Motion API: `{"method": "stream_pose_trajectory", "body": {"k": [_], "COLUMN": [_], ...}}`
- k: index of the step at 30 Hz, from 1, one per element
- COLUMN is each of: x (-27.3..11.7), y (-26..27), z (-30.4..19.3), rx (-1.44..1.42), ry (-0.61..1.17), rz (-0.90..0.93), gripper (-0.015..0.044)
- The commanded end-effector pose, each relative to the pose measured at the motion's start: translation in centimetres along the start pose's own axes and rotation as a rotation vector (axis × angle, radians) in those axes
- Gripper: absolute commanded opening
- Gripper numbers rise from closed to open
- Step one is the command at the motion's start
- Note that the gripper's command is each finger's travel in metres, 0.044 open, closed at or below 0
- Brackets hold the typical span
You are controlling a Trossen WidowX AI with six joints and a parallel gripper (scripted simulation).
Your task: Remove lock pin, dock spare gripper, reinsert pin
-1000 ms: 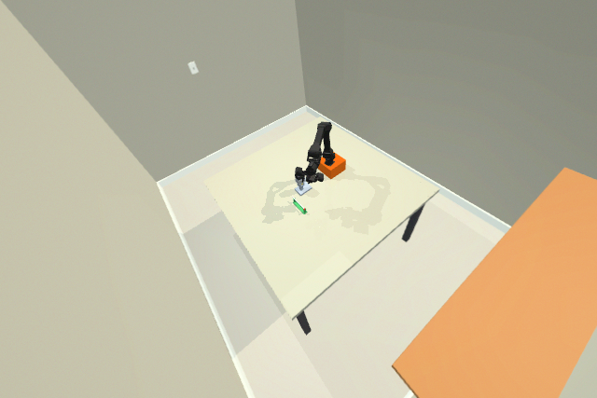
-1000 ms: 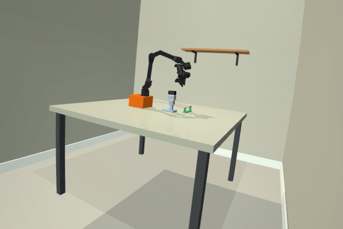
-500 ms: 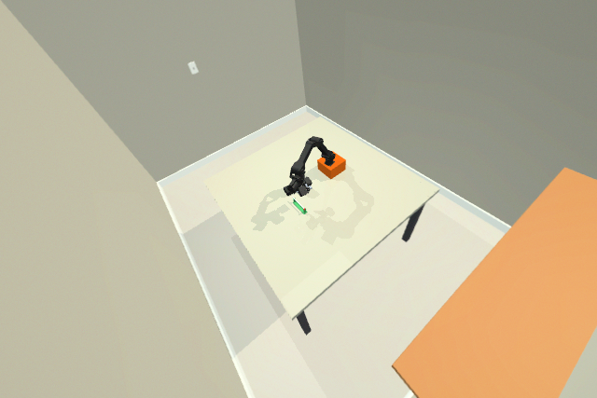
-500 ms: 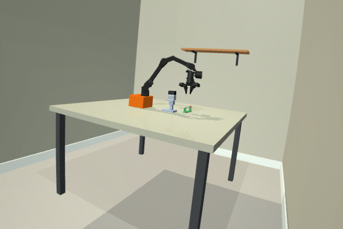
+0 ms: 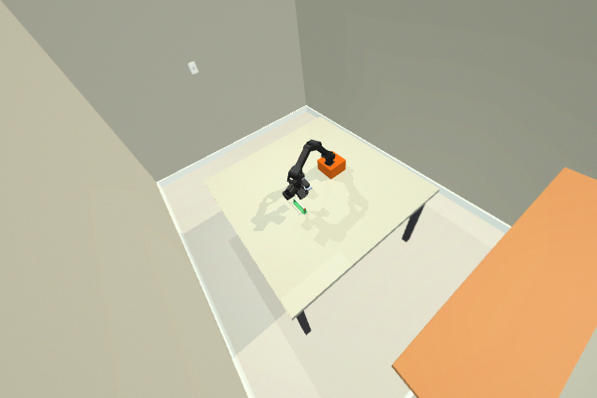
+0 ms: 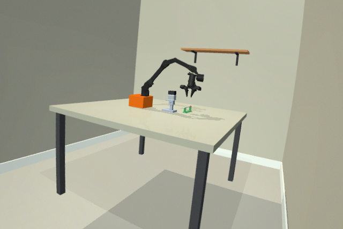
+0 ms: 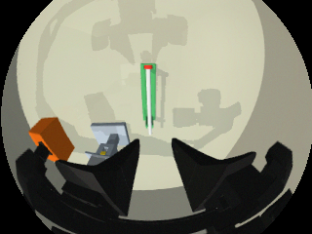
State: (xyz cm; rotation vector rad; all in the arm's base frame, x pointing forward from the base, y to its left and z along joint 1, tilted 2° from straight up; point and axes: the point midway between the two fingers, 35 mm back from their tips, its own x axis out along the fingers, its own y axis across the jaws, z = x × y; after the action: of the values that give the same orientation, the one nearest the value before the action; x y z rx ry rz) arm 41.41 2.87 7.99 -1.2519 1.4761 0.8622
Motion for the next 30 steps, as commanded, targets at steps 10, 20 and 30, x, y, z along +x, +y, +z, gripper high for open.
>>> {"method": "stream_pose_trajectory", "body": {"k": [10, 20, 30], "x": [6.7, 8.1, 9.7], "y": [0.7, 0.6, 0.7], "z": [1.9, 2.4, 2.9], "rx": [-0.015, -0.015, -0.015], "ry": [0.004, 0.004, 0.004], "rz": [0.024, 0.024, 0.024], "gripper": [0.018, 0.018, 0.018]}}
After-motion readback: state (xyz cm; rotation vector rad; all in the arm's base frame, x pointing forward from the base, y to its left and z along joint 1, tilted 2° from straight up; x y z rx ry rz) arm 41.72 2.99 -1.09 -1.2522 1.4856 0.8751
